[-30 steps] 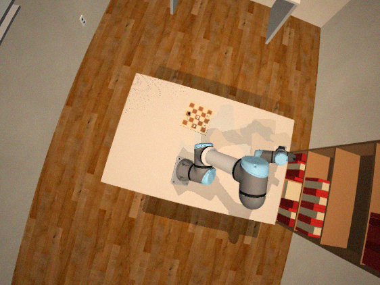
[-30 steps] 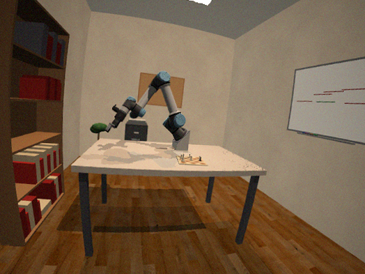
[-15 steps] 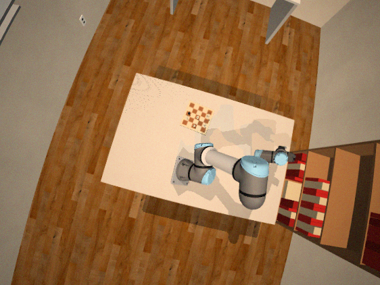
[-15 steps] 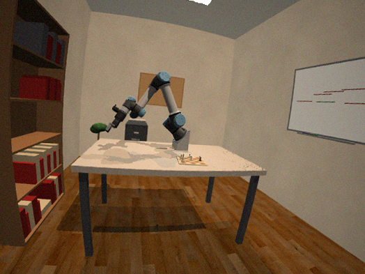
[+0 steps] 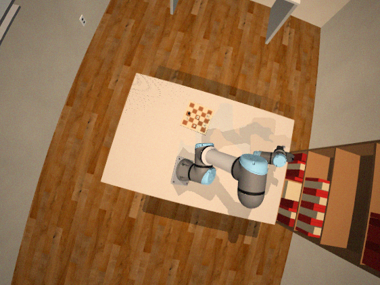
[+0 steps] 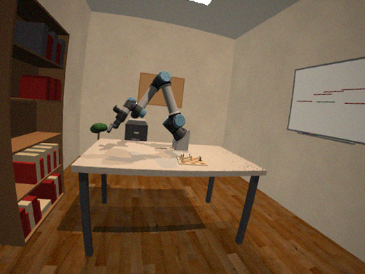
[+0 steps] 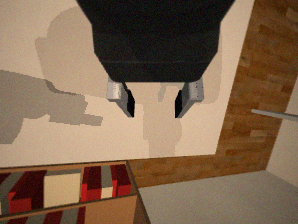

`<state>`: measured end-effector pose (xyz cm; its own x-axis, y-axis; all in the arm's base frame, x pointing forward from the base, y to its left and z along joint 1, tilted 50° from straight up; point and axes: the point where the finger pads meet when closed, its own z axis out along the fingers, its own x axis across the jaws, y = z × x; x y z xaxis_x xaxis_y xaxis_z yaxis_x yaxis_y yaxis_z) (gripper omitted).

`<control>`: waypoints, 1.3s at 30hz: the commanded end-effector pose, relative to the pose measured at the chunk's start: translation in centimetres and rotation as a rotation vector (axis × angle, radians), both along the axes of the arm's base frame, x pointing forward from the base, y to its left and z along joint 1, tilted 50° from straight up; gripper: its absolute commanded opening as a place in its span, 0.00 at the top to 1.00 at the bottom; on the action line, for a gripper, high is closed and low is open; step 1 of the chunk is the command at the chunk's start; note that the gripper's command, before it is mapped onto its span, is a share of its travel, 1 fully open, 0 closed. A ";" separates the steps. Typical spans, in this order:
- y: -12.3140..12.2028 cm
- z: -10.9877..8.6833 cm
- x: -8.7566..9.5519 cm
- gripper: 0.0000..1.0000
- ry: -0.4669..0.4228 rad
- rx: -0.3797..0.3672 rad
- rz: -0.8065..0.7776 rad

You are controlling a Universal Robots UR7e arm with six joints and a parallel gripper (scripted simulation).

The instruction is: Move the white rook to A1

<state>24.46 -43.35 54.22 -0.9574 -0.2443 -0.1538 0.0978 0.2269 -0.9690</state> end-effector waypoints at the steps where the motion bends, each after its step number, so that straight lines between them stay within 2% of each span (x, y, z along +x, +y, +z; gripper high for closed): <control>1: 0.3 -0.5 0.2 0.00 0.020 -0.003 0.033; 15: 1.6 -3.3 1.0 0.00 0.117 -0.008 0.186; 24: 3.1 -6.6 2.0 0.00 0.236 -0.010 0.365; 26: 3.1 -6.6 2.0 0.00 0.236 -0.010 0.365; 39: 5.4 -11.7 3.5 0.00 0.413 -0.019 0.645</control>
<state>27.55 -38.53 43.63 -0.6610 -0.7315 0.1670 -0.3755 0.1298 -0.9177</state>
